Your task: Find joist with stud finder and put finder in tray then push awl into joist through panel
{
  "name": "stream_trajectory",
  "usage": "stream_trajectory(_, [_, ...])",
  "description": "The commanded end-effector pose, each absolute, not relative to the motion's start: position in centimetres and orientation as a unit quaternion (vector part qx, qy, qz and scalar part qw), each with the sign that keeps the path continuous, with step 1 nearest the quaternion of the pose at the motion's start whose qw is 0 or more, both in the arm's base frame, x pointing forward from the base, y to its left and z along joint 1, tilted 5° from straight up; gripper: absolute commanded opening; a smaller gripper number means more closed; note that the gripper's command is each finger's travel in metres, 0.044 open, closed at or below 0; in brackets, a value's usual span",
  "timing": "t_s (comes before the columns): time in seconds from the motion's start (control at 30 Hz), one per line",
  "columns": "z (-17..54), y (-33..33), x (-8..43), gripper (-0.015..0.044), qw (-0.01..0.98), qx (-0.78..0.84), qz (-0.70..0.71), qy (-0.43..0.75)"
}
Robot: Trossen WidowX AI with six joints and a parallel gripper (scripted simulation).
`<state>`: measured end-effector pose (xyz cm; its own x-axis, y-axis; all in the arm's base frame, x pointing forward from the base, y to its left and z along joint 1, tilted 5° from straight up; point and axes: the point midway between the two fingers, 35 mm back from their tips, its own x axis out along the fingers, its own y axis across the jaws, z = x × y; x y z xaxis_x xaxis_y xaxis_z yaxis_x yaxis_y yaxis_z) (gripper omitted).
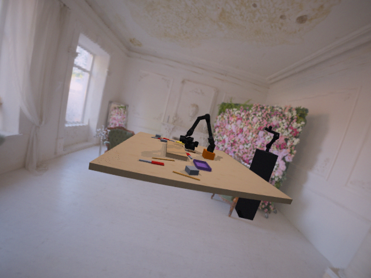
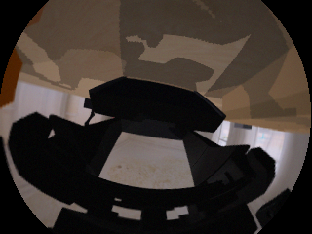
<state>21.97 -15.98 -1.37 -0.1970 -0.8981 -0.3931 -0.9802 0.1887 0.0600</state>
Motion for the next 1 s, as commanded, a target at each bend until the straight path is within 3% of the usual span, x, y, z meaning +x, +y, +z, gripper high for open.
stream_trajectory(0.0, [-1.4,-16.0,22.0,0.0379,0.136,-0.618,0.151,0.759])
stream_trajectory(0.13, [-1.4,-16.0,22.0,0.044,0.136,-0.619,0.151,0.759])
stream_trajectory(0.97, [-1.0,-14.9,22.3,0.044,0.138,-0.619,0.152,0.758])
